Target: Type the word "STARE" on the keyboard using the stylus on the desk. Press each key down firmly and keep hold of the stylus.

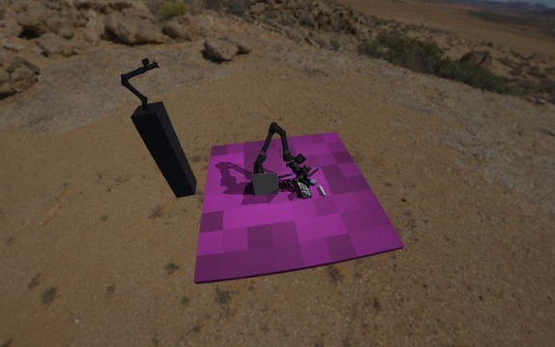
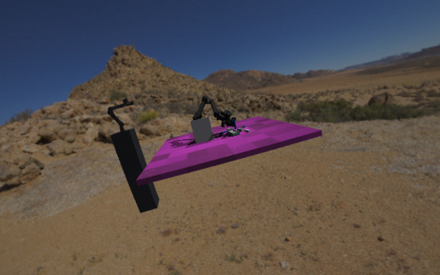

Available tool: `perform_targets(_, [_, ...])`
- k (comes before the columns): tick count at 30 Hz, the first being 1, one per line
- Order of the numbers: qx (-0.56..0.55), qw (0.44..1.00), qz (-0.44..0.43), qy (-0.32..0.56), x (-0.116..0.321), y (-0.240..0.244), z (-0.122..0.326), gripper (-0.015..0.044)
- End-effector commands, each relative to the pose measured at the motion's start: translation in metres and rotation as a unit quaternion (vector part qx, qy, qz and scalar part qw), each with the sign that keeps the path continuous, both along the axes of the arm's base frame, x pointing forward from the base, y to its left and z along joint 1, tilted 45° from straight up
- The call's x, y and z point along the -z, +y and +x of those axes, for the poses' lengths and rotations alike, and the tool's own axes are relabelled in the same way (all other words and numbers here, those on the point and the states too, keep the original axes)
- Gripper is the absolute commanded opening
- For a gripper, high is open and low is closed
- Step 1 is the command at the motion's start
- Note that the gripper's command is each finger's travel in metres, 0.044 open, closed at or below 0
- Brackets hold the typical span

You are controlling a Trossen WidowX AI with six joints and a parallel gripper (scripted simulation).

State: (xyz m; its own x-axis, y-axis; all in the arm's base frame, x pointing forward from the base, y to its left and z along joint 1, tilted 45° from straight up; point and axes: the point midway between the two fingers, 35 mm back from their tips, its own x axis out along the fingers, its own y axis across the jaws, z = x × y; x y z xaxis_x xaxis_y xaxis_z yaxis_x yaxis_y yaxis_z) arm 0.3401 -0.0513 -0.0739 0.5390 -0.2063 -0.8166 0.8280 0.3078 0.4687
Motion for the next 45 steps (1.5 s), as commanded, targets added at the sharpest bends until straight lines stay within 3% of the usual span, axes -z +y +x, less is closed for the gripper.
perform_targets(1, [0.002,1.000,-0.001,-0.002,0.002,0.002,0.002,0.0081])
perform_targets(27, [0.002,1.000,-0.001,-0.002,0.007,0.007,0.003,0.0081])
perform_targets(45, [0.002,1.000,-0.002,-0.003,-0.021,-0.021,-0.002,0.0081])
